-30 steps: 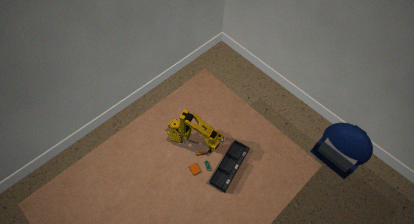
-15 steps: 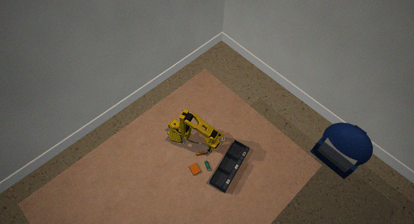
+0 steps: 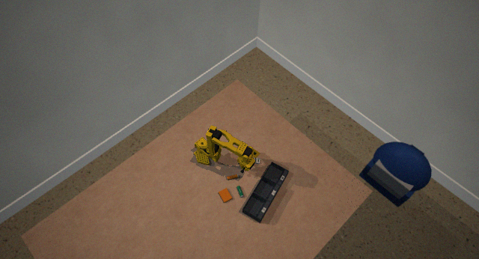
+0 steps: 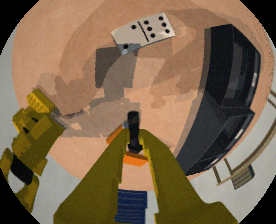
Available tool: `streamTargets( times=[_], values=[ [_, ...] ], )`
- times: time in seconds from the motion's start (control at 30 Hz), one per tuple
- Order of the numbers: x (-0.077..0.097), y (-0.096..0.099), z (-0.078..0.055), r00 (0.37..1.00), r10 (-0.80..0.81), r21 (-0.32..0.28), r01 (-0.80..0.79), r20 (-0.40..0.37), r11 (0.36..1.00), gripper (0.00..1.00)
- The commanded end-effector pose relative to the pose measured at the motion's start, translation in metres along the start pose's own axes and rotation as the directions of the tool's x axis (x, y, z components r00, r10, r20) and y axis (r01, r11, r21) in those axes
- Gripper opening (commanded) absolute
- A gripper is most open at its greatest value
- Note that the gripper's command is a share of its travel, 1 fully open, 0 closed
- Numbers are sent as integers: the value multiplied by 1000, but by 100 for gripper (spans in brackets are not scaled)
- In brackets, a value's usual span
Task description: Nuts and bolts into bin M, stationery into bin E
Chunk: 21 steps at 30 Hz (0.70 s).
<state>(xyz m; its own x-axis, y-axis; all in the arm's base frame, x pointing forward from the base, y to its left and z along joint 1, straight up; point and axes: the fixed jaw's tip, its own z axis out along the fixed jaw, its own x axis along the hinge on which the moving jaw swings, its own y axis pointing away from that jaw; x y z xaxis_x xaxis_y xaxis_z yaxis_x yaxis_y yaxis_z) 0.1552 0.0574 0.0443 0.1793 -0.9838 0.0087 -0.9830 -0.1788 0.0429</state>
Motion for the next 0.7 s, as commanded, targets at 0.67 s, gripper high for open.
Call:
streamTargets(
  times=[0.67],
  values=[
    [-9,-20,-18,987,157,64,-158,24,985,0]
  ],
)
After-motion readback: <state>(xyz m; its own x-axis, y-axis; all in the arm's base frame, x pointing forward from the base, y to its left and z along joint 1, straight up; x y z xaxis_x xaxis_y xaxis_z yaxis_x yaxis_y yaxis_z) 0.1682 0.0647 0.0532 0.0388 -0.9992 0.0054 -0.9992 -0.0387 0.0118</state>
